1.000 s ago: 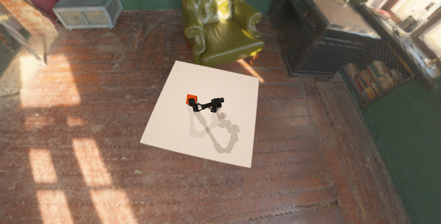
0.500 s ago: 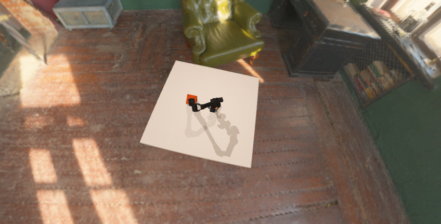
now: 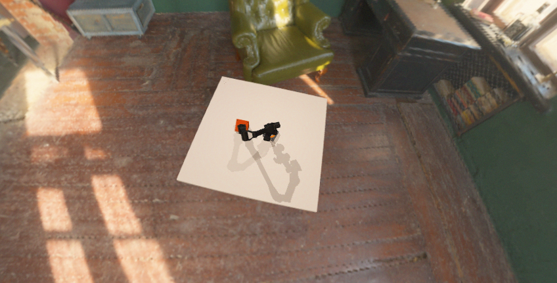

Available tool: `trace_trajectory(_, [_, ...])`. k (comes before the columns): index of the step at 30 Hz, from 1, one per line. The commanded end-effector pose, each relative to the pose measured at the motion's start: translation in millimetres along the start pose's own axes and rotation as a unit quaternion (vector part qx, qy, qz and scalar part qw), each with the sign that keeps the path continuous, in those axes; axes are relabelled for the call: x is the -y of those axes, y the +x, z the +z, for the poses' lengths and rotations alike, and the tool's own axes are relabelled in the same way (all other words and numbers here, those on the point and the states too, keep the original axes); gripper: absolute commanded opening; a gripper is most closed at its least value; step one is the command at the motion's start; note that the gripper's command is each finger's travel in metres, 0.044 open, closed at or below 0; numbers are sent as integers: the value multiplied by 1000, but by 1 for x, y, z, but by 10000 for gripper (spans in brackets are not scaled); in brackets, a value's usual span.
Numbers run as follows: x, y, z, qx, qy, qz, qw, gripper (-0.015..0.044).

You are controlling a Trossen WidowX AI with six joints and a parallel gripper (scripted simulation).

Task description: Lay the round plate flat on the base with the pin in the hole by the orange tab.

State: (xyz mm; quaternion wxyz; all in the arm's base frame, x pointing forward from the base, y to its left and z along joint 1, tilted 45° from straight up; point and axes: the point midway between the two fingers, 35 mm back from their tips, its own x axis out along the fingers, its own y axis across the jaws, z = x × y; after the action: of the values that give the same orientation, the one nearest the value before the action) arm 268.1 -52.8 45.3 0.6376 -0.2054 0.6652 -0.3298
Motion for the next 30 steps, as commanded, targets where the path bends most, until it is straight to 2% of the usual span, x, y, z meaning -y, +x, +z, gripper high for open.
trace_trajectory(1, [-2, 1, -9, -4, -1, 1, 1000, 0])
trace_trajectory(30, [-30, -4, -32, -5, -1, 2, 1000, 0])
